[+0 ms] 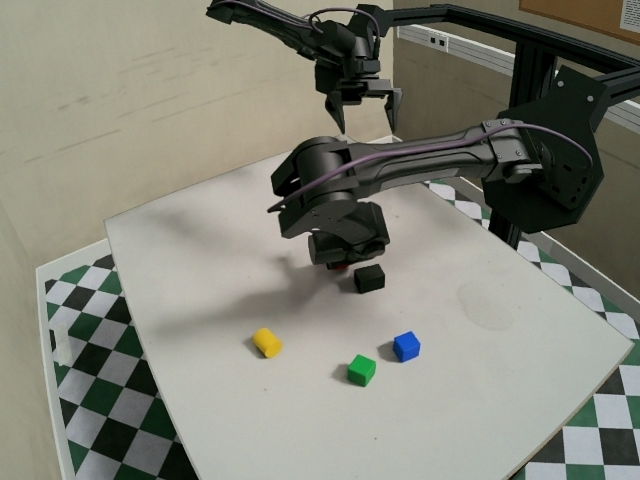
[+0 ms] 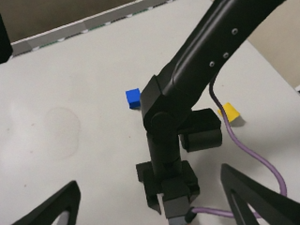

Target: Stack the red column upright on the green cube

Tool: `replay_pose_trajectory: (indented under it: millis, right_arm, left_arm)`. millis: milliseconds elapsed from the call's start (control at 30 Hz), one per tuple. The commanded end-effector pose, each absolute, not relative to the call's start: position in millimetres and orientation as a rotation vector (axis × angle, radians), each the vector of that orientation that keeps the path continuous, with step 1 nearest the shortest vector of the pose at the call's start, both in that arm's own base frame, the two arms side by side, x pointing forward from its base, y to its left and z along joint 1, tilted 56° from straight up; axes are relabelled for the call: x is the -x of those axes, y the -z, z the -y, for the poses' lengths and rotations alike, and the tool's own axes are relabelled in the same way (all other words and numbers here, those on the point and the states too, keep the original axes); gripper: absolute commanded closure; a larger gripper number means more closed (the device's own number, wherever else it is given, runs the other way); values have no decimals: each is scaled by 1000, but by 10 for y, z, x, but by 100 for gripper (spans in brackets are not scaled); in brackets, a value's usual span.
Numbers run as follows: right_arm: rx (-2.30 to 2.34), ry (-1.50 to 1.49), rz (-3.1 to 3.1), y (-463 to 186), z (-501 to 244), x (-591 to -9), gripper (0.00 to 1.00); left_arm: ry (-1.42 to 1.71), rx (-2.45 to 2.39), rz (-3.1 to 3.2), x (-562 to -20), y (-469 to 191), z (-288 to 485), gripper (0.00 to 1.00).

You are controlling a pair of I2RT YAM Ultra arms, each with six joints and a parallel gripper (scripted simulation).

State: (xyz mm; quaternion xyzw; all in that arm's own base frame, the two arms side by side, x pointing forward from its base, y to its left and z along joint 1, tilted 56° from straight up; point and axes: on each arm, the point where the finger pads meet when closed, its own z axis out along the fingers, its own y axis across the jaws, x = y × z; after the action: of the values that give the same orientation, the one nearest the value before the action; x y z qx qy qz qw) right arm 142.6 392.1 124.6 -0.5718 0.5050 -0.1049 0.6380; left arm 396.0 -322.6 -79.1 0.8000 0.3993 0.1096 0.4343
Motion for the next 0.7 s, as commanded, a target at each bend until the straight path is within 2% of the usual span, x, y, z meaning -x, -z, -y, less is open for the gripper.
replay_pose_trajectory:
  millis: [0, 633, 667]
  right_arm:
    - [1302, 212, -1137, -1326, -3980, -1342, 0]
    - [1302, 212, -1137, -1326, -3980, -1342, 0]
    - [1302, 212, -1137, -1326, -3980, -1342, 0]
  left_arm:
    - [-237, -2012, -985, -3902, 899, 3354, 36]
    - [-238, -2012, -983, -3965, 978, 3435, 36]
    - [-238, -2012, -983, -3965, 978, 3435, 43]
